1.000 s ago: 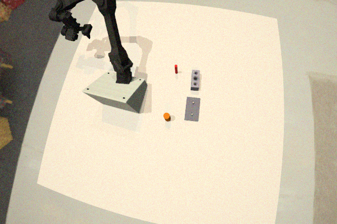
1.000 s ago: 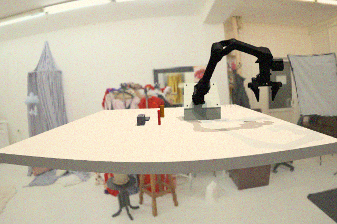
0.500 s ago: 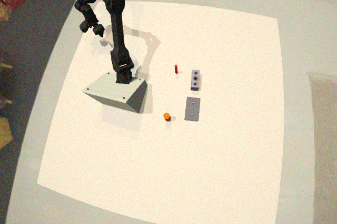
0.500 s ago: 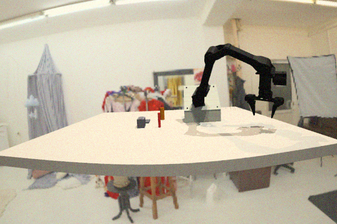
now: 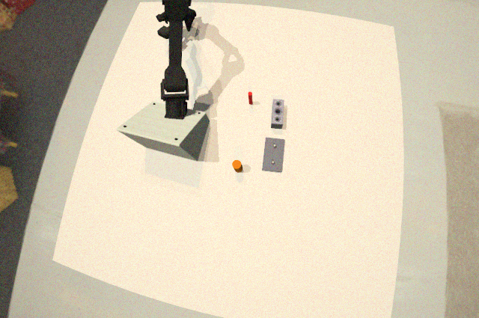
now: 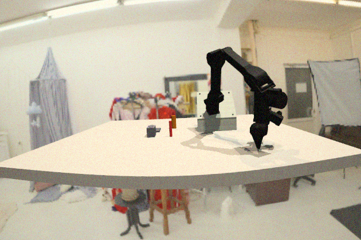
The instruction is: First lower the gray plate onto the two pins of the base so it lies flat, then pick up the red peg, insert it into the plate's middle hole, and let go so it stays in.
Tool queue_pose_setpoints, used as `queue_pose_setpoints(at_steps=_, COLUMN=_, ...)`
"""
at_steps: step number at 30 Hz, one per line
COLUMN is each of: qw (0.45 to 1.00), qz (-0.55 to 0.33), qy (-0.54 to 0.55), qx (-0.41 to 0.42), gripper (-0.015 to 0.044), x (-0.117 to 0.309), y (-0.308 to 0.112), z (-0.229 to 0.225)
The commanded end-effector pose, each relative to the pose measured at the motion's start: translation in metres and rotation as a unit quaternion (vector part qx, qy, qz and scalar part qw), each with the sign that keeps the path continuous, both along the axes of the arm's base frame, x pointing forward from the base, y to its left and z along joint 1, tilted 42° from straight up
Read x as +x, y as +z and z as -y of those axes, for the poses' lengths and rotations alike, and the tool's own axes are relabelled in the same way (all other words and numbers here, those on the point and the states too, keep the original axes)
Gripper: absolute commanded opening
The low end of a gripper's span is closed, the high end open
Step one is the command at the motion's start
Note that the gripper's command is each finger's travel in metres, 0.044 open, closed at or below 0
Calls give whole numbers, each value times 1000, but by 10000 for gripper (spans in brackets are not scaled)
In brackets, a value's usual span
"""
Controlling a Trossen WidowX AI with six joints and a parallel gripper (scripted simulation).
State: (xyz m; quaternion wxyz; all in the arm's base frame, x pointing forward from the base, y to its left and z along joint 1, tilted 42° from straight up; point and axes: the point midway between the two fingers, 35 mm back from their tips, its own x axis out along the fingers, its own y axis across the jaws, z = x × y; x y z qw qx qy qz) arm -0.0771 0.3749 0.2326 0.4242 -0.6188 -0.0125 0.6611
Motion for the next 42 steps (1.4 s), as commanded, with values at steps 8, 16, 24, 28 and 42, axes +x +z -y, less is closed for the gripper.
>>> queue_pose_setpoints(at_steps=8, qw=906, qz=-232, qy=-348, qx=71, gripper=440, x=132, y=17, z=6)
queue_pose_setpoints(at_steps=16, qw=726, qz=-363, qy=-576, qx=100, gripper=440, x=221, y=6, z=45)
queue_pose_setpoints(at_steps=24, qw=467, qz=-454, qy=-751, qx=109, gripper=440, x=303, y=-25, z=108)
queue_pose_setpoints(at_steps=28, qw=314, qz=-487, qy=-808, qx=110, gripper=440, x=337, y=-44, z=148)
queue_pose_setpoints(at_steps=42, qw=-274, qz=-536, qy=-792, qx=104, gripper=440, x=407, y=-112, z=319)
